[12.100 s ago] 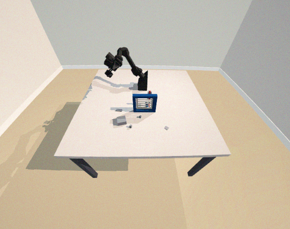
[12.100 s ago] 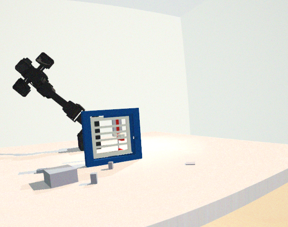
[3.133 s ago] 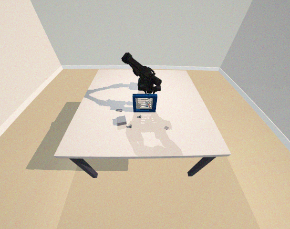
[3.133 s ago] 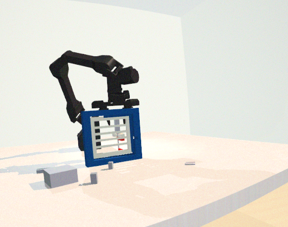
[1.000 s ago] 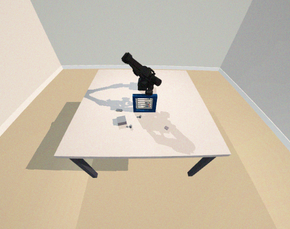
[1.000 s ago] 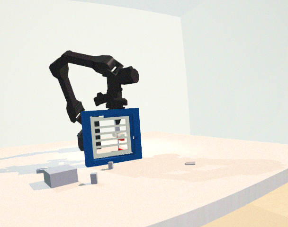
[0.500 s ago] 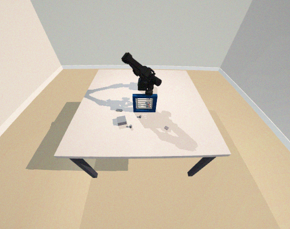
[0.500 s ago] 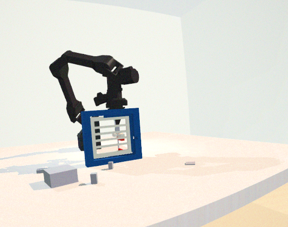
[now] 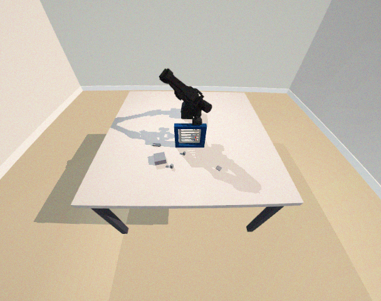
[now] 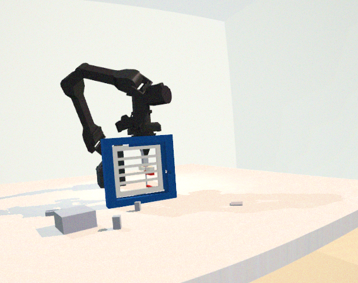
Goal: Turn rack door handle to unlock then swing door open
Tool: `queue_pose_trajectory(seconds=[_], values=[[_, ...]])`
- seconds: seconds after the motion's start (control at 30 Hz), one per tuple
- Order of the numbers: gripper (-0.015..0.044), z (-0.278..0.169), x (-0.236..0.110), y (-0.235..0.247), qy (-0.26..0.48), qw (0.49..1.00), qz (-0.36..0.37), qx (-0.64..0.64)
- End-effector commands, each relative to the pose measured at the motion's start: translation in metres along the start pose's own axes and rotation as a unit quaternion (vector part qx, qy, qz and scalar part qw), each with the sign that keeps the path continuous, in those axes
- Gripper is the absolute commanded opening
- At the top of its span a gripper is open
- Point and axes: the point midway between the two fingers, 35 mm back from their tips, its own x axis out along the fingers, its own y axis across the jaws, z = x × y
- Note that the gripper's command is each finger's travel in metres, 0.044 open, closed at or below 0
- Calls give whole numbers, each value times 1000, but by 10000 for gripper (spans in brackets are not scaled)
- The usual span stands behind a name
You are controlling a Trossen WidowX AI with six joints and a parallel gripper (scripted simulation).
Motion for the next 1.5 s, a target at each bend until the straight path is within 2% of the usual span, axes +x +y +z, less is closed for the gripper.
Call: queue_pose_trajectory(seconds=[0.0,0.73,1.47], values=[[21,3,1,-5,-3,999,-2,-52],[21,25,1,-36,-2,960,-3,-279],[21,70,1,-66,-2,885,-5,-466]])
